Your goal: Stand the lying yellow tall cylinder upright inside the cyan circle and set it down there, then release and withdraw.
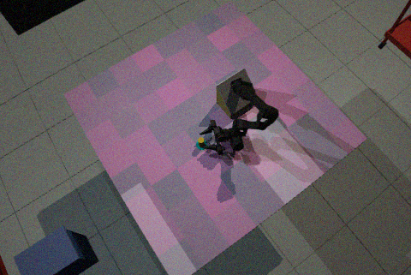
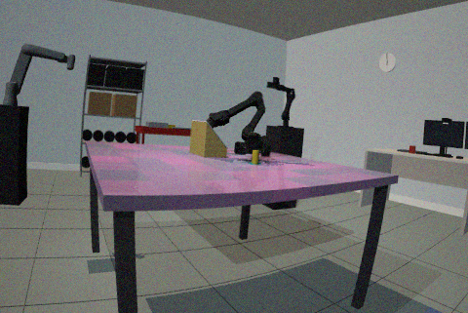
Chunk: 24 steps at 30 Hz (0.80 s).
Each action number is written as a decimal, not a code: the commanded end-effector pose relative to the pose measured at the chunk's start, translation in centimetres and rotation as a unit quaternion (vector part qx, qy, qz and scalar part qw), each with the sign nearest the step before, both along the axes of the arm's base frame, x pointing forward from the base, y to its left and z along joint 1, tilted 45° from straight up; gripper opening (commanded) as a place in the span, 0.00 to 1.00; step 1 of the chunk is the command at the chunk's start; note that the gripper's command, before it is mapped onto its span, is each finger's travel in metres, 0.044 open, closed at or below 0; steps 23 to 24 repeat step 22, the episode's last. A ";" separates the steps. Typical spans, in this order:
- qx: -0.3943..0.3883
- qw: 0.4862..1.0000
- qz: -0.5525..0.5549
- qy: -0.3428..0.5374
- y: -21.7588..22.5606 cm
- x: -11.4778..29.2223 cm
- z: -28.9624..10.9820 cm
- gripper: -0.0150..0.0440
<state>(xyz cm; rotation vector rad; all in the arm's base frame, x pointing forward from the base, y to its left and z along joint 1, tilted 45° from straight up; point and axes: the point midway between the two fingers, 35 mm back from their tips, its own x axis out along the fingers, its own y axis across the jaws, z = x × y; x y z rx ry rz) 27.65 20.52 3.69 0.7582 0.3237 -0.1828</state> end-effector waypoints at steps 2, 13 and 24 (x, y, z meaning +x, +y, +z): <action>0.002 1.000 -0.003 -0.003 -0.1 0.1 0.2 0.93; 0.005 1.000 -0.006 -0.004 -3.5 0.9 4.1 0.93; 0.005 1.000 -0.008 -0.010 -6.3 1.0 6.4 0.93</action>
